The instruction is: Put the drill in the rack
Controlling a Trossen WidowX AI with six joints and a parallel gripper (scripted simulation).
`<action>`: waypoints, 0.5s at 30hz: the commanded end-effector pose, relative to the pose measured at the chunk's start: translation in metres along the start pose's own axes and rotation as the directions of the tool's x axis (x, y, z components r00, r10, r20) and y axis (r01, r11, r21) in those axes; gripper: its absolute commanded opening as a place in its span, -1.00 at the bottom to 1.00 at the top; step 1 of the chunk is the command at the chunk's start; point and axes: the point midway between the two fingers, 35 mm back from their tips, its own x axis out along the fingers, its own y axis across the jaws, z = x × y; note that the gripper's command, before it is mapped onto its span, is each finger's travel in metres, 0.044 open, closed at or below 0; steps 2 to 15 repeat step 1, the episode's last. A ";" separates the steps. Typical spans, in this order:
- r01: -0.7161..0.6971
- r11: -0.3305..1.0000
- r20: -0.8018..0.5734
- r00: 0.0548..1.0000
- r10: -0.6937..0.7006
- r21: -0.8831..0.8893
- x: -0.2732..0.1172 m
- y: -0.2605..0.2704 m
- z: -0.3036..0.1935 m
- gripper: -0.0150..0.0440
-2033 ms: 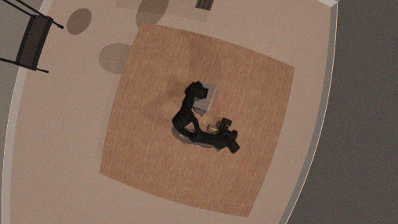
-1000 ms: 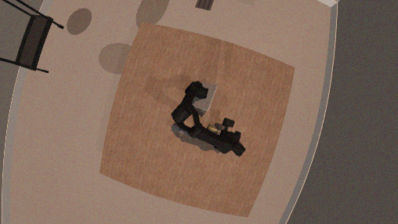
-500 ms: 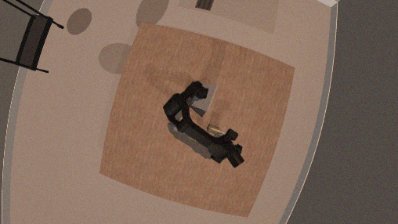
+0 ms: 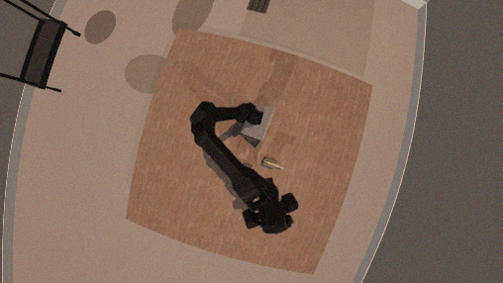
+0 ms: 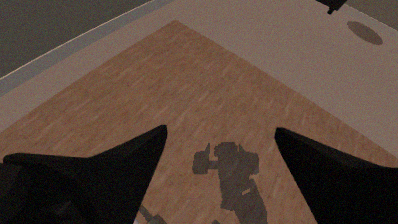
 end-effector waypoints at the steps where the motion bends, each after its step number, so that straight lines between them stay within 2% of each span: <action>1: 0.093 0.969 0.138 0.982 -0.127 0.227 -0.034 -0.058 0.035 1.00; 15: 0.093 0.969 0.138 0.982 -0.127 0.227 -0.034 -0.058 0.035 1.00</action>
